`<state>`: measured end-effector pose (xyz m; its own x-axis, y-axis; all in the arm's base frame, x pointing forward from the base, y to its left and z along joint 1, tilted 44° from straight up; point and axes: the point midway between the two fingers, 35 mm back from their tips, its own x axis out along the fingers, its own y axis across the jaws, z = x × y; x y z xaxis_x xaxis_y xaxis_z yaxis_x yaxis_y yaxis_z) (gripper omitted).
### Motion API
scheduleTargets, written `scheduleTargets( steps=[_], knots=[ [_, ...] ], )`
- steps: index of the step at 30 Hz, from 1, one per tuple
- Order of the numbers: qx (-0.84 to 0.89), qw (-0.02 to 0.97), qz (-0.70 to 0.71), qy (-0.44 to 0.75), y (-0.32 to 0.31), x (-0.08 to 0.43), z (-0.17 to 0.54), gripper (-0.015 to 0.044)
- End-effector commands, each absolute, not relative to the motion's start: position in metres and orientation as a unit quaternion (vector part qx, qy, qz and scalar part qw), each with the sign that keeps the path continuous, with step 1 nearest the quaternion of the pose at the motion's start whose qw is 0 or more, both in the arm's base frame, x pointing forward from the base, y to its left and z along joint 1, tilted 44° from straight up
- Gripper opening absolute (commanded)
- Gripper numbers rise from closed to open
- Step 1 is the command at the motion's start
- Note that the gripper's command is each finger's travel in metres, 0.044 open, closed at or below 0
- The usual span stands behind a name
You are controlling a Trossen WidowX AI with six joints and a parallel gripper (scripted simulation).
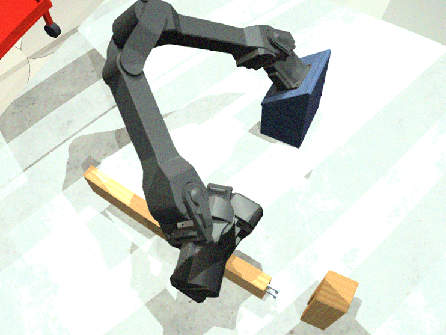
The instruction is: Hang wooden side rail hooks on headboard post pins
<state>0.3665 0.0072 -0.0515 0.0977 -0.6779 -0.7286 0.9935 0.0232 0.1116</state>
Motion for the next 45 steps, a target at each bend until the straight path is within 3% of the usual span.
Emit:
scheduleTargets(
  steps=[1, 14, 26, 32, 35, 45],
  knots=[
    [0.31, 0.67, -0.626, 0.251, 0.0, 0.365, -0.057, 0.044],
    [0.309, 0.671, -0.626, 0.25, -0.012, 0.365, -0.069, 0.044],
    [0.309, 0.671, -0.626, 0.25, -0.012, 0.365, -0.069, 0.0125],
    [0.309, 0.671, -0.626, 0.25, -0.012, 0.365, -0.069, 0.0085],
    [0.309, 0.671, -0.626, 0.25, -0.012, 0.365, -0.069, 0.0006],
    [0.299, 0.675, -0.622, 0.26, -0.011, 0.366, -0.068, 0.0]
  ],
)
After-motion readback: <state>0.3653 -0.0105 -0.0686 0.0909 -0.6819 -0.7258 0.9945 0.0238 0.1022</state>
